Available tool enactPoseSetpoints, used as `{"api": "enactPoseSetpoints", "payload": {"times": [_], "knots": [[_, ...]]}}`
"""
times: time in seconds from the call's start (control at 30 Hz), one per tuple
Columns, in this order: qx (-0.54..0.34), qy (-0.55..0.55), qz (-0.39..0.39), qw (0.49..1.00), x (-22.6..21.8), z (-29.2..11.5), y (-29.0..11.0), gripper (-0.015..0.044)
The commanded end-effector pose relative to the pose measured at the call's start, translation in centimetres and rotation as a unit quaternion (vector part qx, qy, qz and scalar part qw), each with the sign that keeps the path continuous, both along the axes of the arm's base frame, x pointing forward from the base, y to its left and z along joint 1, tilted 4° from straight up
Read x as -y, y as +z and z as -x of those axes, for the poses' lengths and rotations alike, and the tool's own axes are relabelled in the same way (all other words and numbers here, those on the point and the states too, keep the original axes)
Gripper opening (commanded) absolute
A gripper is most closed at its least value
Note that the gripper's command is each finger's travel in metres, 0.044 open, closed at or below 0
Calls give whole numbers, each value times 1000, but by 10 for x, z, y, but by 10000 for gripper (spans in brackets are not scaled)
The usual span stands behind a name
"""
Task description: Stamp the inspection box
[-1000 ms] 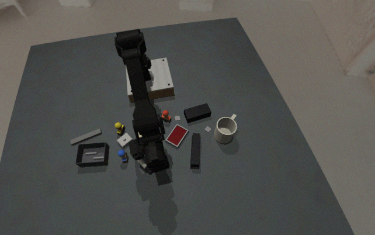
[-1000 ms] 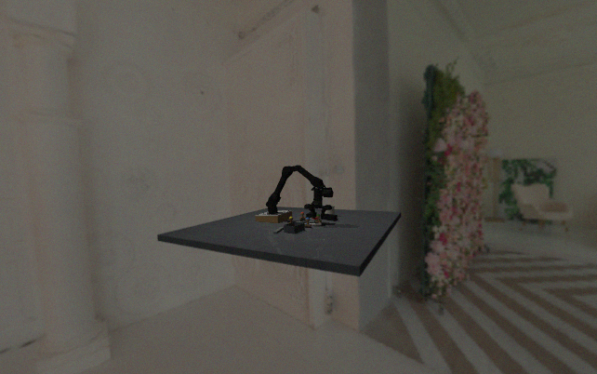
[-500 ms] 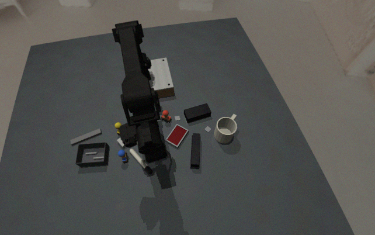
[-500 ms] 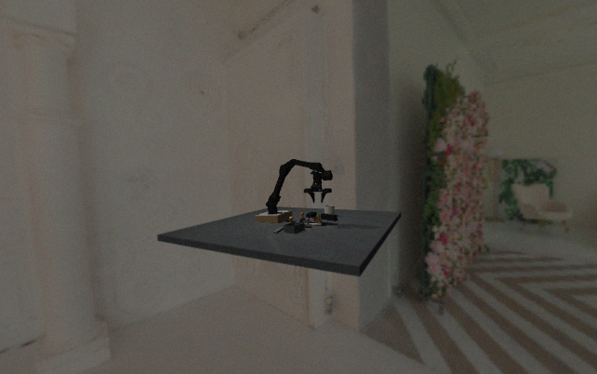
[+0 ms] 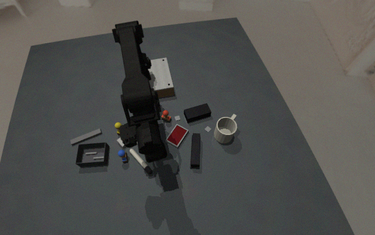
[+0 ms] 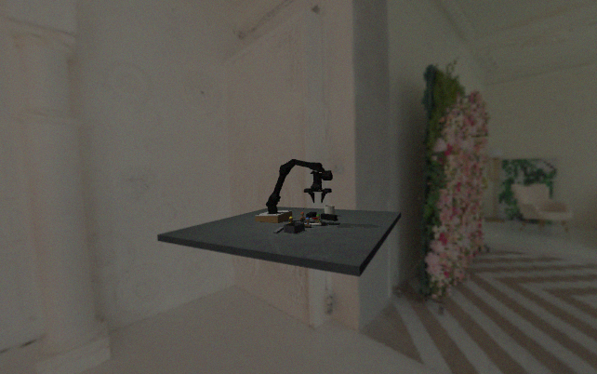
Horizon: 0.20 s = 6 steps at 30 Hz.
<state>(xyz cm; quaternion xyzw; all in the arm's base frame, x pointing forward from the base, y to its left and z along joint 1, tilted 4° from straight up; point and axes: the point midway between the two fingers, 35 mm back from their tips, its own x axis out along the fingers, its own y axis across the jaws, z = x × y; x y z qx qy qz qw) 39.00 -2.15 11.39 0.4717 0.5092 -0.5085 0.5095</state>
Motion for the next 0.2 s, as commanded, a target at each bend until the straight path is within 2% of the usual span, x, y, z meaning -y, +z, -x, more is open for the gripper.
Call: {"api": "enactPoseSetpoints", "payload": {"times": [0.0,0.17], "knots": [[0,0,0,1000,0,0,0,262],[0,0,0,1000,0,0,0,262]]}}
